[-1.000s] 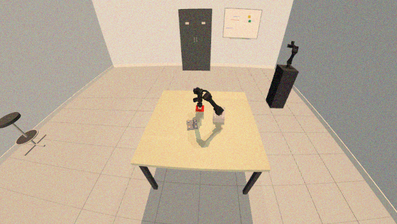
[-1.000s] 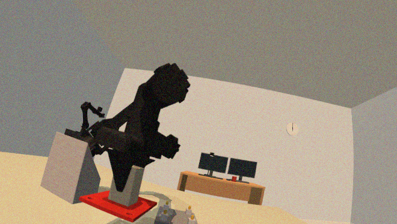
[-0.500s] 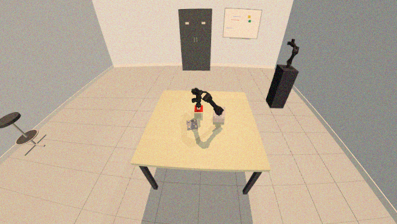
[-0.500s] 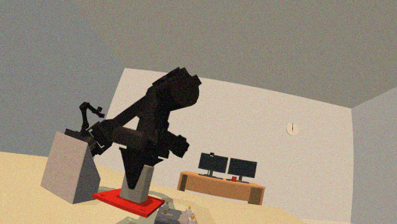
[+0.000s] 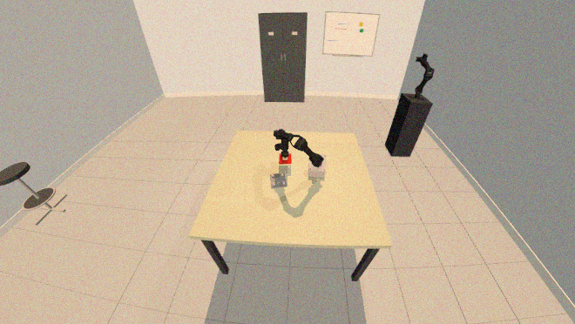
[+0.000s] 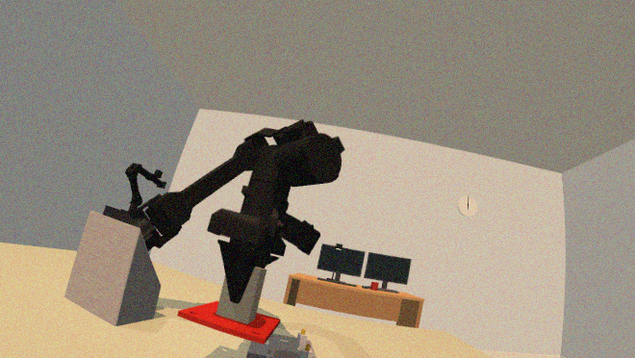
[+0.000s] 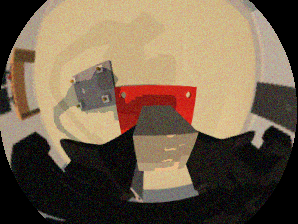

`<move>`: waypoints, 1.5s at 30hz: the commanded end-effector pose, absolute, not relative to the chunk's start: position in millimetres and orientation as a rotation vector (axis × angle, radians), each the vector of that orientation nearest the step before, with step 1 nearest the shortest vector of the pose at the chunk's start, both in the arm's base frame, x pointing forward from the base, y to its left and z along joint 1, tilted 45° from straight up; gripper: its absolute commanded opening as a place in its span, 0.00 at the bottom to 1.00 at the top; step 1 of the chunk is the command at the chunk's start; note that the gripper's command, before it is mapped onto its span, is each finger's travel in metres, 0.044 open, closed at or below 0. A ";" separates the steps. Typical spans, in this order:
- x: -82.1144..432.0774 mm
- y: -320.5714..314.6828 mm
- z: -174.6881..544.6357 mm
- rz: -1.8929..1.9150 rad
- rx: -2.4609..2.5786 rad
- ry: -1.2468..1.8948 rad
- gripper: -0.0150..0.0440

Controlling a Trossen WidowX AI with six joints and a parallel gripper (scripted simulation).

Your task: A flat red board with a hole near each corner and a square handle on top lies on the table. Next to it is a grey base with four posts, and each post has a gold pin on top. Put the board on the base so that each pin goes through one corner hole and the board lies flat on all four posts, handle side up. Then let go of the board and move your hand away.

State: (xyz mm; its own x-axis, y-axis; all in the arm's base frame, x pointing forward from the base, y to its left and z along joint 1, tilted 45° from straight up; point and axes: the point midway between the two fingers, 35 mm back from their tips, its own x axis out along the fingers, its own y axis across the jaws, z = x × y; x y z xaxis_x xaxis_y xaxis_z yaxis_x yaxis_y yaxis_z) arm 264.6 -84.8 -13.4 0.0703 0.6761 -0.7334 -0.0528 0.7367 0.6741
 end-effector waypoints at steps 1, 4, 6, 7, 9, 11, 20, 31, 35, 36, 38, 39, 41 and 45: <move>270.3 -80.6 -6.4 0.593 0.552 1.399 0.25; 273.5 -77.0 -2.1 0.594 0.546 1.397 0.25; 275.6 -74.5 0.8 0.594 0.542 1.396 0.25; 276.6 -73.2 2.2 0.595 0.540 1.396 0.25; 278.6 -70.7 5.1 0.596 0.536 1.395 0.25; 280.7 -67.9 8.1 0.597 0.532 1.394 0.25; 289.6 -54.4 22.4 0.606 0.520 1.386 0.25; 298.7 -36.4 40.3 0.621 0.508 1.376 0.25; 301.4 -29.5 46.9 0.627 0.504 1.373 0.25; 302.1 -27.8 48.5 0.629 0.503 1.372 0.25; 303.3 -24.3 51.9 0.632 0.501 1.370 0.25; 303.9 -22.5 53.5 0.634 0.500 1.369 0.25; 305.0 -19.0 56.9 0.637 0.498 1.367 0.25; 307.0 -11.7 63.6 0.645 0.495 1.363 0.25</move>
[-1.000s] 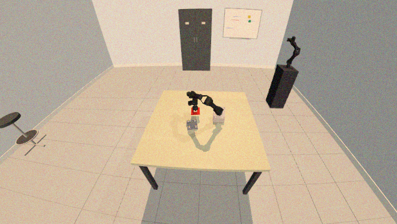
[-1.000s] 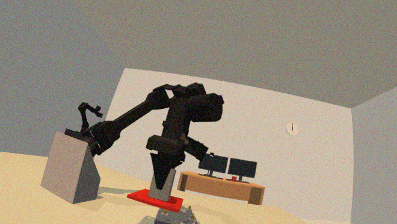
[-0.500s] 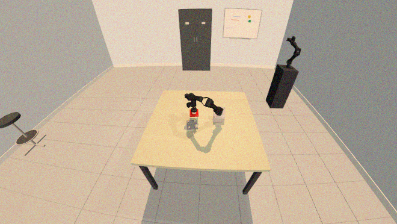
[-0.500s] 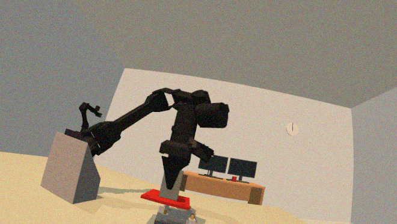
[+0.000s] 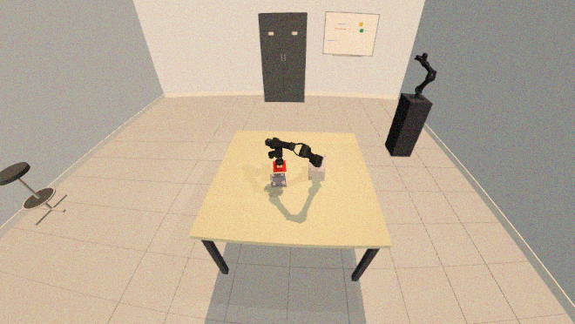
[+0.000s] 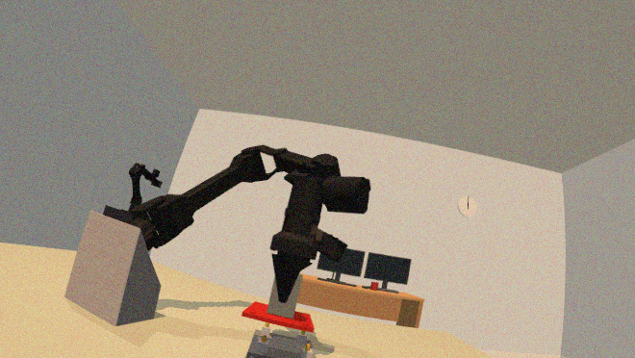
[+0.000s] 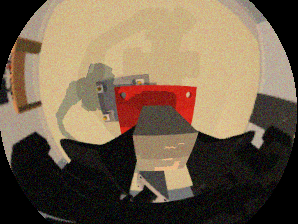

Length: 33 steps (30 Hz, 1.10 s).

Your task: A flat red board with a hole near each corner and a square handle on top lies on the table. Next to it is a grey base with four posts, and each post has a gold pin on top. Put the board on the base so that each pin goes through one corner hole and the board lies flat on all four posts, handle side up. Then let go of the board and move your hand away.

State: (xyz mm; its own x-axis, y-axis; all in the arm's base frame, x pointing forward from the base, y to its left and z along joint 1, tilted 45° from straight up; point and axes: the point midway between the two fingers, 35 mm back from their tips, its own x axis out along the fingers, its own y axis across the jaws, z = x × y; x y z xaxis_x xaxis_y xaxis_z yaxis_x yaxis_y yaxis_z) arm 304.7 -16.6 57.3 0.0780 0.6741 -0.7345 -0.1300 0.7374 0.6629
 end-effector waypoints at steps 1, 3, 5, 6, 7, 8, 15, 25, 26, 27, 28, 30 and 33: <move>307.4 -9.9 65.3 0.647 0.494 1.362 0.25; 308.2 -6.2 68.7 0.650 0.492 1.360 0.25; 309.0 -2.5 72.1 0.654 0.491 1.358 0.25; 309.3 -0.6 73.8 0.657 0.490 1.357 0.25; 309.6 1.2 75.5 0.659 0.490 1.356 0.25; 309.9 3.1 77.2 0.661 0.489 1.355 0.25; 311.4 16.4 89.2 0.676 0.484 1.348 0.25; 311.7 35.6 106.4 0.701 0.479 1.339 0.25; 311.6 37.4 108.1 0.704 0.479 1.338 0.25; 311.6 38.9 109.5 0.706 0.479 1.337 0.25; 311.5 39.8 110.3 0.707 0.478 1.337 0.25; 311.4 39.4 109.4 0.707 0.477 1.338 0.25; 311.1 37.1 106.1 0.704 0.472 1.341 0.25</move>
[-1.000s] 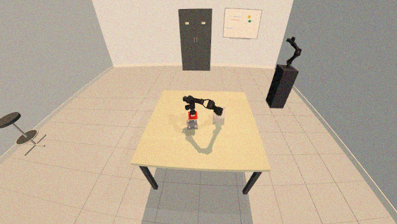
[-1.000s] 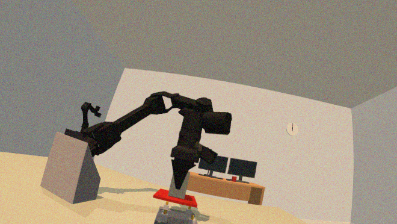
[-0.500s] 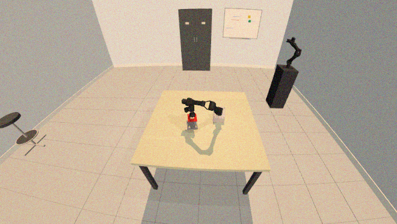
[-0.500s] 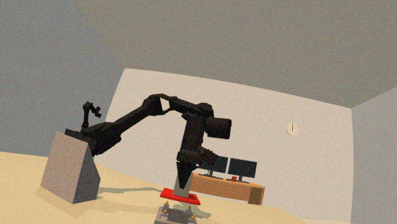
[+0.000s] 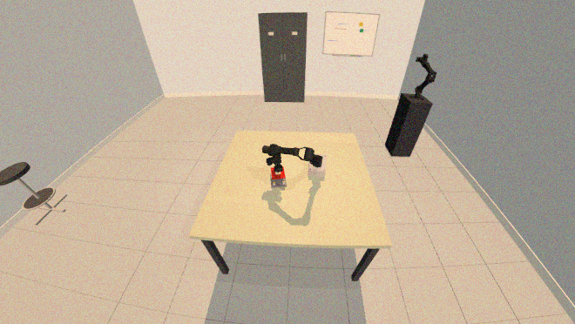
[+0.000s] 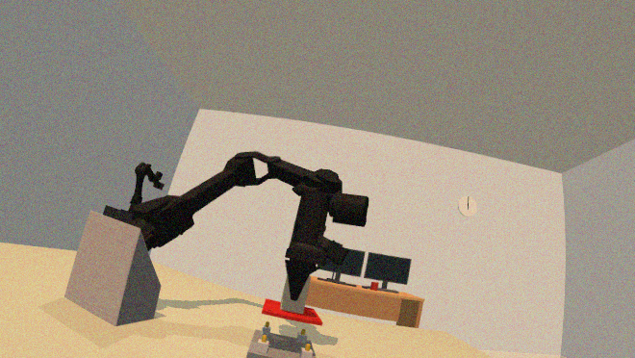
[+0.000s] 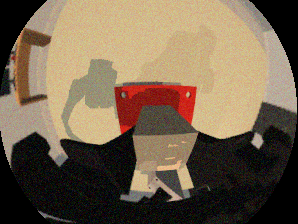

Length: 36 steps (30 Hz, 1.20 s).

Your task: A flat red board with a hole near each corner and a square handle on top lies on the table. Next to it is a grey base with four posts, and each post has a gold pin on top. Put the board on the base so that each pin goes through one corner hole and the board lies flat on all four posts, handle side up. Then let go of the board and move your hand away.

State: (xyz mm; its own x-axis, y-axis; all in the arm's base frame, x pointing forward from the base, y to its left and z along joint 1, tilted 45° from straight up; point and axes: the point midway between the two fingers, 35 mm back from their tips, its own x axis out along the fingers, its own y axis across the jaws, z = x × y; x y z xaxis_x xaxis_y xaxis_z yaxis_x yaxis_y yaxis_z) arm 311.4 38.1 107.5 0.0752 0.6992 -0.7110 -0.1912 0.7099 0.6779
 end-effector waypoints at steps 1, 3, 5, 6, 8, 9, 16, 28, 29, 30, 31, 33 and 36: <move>311.1 37.1 106.1 0.704 0.472 1.341 0.25; 311.1 37.1 106.1 0.704 0.472 1.341 0.25; 311.1 37.1 106.1 0.704 0.472 1.341 0.25; 311.2 37.3 106.1 0.704 0.472 1.341 0.25; 311.3 38.2 105.7 0.704 0.473 1.341 0.25; 311.4 39.0 105.5 0.704 0.473 1.341 0.25; 311.8 47.8 103.8 0.703 0.474 1.341 0.25; 312.4 57.1 95.1 0.701 0.478 1.343 0.25; 312.5 57.8 94.4 0.701 0.478 1.343 0.25; 312.6 58.4 93.7 0.701 0.478 1.343 0.25; 312.7 59.1 93.1 0.701 0.478 1.343 0.25; 312.8 60.5 91.7 0.701 0.478 1.343 0.25; 313.0 62.7 89.7 0.701 0.478 1.343 0.25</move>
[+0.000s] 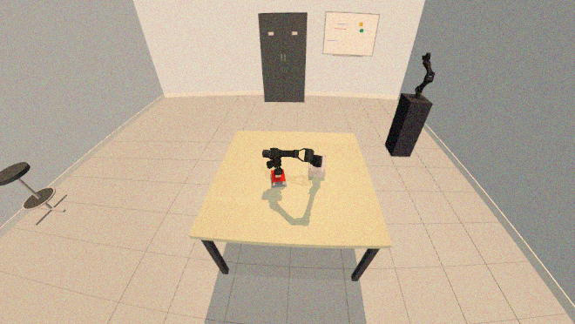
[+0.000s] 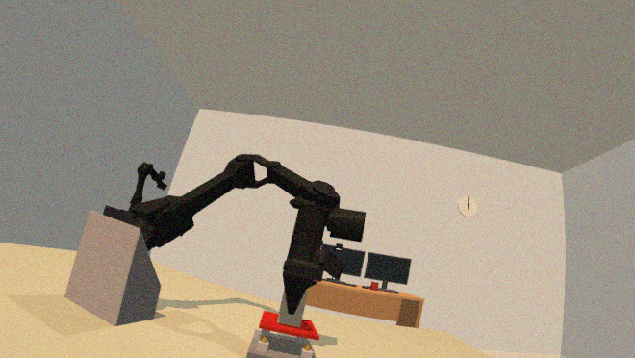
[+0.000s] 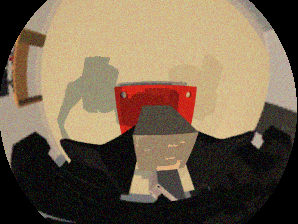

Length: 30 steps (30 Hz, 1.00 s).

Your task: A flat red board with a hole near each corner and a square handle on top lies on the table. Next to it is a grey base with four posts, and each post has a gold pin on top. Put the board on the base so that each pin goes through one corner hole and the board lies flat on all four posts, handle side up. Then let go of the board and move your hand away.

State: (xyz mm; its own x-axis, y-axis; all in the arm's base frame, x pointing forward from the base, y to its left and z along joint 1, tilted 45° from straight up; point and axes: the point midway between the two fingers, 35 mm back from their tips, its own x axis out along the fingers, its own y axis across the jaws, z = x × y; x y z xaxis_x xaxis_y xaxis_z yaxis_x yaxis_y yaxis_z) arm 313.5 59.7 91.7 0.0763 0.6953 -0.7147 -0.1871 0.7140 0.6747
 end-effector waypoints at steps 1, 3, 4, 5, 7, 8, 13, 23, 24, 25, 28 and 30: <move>313.0 63.4 89.1 0.701 0.478 1.343 0.25; 313.2 64.9 87.7 0.701 0.478 1.343 0.25; 313.2 65.3 87.3 0.701 0.478 1.343 0.25; 313.3 64.6 87.8 0.701 0.476 1.342 0.25; 313.6 63.3 88.6 0.700 0.471 1.341 0.25; 313.7 62.6 89.1 0.699 0.469 1.341 0.25; 313.7 62.6 89.1 0.699 0.469 1.341 0.25; 313.9 66.3 85.1 0.696 0.473 1.343 0.25; 313.8 66.6 84.7 0.696 0.473 1.343 0.25; 313.7 66.9 84.3 0.696 0.474 1.343 0.25; 313.6 67.9 83.3 0.695 0.474 1.344 0.25; 313.7 68.5 82.6 0.695 0.474 1.344 0.25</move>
